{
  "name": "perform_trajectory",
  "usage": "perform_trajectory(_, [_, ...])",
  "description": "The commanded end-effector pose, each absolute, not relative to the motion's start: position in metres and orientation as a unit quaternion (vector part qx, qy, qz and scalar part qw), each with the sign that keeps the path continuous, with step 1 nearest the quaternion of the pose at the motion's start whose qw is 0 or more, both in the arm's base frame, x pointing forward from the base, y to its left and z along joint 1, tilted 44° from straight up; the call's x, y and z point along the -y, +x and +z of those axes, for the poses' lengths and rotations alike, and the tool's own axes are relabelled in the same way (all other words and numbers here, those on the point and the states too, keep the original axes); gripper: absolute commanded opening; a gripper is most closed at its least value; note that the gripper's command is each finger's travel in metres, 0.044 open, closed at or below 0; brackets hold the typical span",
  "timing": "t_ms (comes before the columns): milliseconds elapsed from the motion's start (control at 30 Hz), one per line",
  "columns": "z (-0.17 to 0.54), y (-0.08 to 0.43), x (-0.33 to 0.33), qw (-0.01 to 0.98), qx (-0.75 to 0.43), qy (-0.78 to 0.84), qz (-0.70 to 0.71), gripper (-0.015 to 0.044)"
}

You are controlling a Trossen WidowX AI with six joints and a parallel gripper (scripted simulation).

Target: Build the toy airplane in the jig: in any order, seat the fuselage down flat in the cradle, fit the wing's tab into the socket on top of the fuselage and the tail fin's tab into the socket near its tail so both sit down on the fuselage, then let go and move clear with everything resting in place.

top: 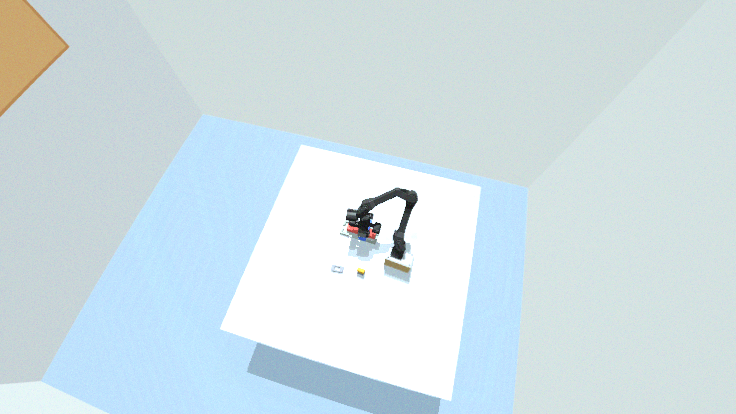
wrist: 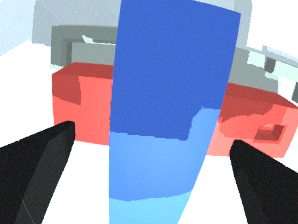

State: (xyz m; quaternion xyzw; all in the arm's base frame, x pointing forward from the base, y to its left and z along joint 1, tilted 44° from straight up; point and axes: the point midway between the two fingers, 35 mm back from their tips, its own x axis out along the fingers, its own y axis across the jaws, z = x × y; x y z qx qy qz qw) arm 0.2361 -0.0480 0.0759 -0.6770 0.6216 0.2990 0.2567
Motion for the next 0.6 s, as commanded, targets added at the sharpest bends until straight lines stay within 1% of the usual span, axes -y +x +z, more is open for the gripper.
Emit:
perform_trajectory(0, [0.076,0.236,0.048,0.257,-0.622,-0.677,0.299,0.044])
perform_trajectory(100, [0.082,0.237,0.041,0.258,-0.621,-0.677,0.299,0.044])
perform_trajectory(300, [0.135,0.232,-0.01,0.257,-0.62,-0.678,0.299,0.044])
perform_trajectory(467, [0.137,0.235,-0.012,0.257,-0.62,-0.678,0.299,0.044])
perform_trajectory(500, [0.137,0.235,-0.012,0.262,-0.623,-0.676,0.293,0.044])
perform_trajectory(567, [0.137,0.235,-0.011,0.307,-0.641,-0.657,0.251,0.044])
